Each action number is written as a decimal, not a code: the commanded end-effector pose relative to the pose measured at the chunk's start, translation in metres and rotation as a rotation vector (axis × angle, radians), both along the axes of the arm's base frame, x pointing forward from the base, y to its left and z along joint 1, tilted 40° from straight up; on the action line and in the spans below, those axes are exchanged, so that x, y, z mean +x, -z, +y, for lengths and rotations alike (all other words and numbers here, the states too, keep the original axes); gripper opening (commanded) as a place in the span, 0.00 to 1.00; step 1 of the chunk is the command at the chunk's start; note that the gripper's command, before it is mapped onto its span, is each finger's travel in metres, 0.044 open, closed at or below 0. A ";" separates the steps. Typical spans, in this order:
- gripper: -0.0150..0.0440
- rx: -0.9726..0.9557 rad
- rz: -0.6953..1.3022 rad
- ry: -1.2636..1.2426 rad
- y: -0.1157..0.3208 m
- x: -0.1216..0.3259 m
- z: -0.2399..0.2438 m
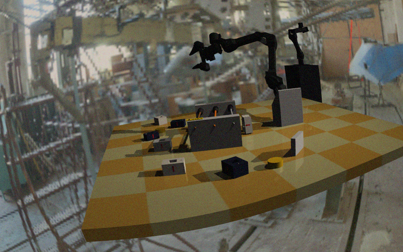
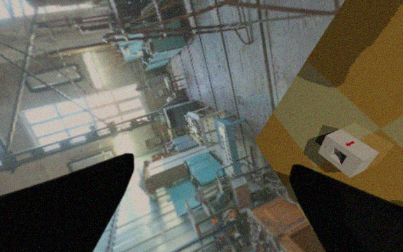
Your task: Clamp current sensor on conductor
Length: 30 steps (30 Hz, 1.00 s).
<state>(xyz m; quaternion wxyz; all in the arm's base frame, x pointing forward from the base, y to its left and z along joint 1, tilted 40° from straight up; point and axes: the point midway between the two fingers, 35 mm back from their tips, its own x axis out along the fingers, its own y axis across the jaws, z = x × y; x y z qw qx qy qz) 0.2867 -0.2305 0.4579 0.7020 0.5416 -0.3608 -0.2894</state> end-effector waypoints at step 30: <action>1.00 -1.213 0.775 -0.623 0.137 0.032 0.231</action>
